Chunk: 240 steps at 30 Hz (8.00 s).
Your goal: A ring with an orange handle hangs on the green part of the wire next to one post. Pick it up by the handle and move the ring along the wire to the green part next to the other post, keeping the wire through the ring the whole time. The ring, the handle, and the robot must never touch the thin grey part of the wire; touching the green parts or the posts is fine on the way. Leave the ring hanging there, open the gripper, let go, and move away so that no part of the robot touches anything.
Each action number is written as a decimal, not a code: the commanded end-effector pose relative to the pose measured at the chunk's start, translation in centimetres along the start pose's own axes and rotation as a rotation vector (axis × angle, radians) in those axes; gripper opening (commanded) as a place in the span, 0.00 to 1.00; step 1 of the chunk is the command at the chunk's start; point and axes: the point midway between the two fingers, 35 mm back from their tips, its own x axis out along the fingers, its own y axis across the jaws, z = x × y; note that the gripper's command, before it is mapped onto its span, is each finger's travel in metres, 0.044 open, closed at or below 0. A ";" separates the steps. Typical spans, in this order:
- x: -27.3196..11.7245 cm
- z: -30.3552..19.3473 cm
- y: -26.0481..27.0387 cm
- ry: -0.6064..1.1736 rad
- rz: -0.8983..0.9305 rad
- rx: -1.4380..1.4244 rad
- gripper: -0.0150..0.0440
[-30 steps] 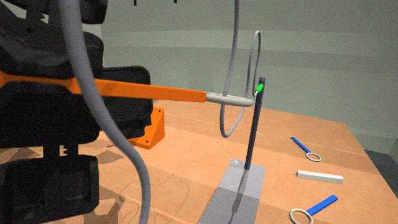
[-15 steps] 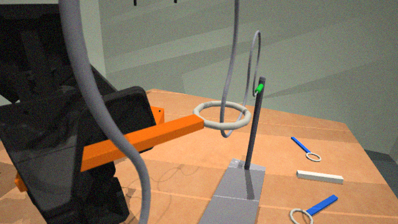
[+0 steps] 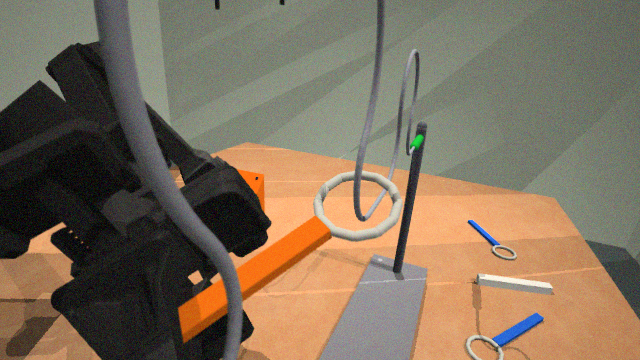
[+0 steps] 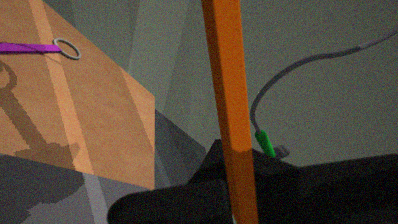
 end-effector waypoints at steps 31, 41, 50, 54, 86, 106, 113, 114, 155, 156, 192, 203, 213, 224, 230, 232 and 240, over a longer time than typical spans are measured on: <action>-3.8 4.1 10.9 0.096 0.408 0.706 0.00; -5.1 6.2 12.5 0.115 0.493 0.854 0.00; -6.0 7.6 13.3 0.124 0.535 0.926 0.00; -6.3 8.1 13.6 0.126 0.544 0.943 0.00; -9.2 12.6 15.6 0.150 0.655 1.136 0.00; -12.4 18.3 15.5 0.196 0.862 1.501 0.00; -13.5 20.5 14.7 0.216 0.948 1.651 0.00; -13.7 20.8 14.6 0.219 0.960 1.673 0.00; -16.8 28.9 3.9 0.326 1.410 2.469 0.00; -16.8 28.9 3.6 0.327 1.415 2.478 0.00; -16.3 27.8 4.8 0.275 1.199 2.091 0.00; -15.8 26.6 6.1 0.244 1.071 1.863 0.00; -15.2 25.4 6.9 0.217 0.954 1.656 0.00; -14.4 23.8 7.5 0.186 0.825 1.428 0.00; -13.9 22.9 7.5 0.169 0.754 1.304 0.00; -13.7 22.6 7.5 0.164 0.731 1.263 0.00; -13.0 21.5 7.4 0.141 0.637 1.097 0.00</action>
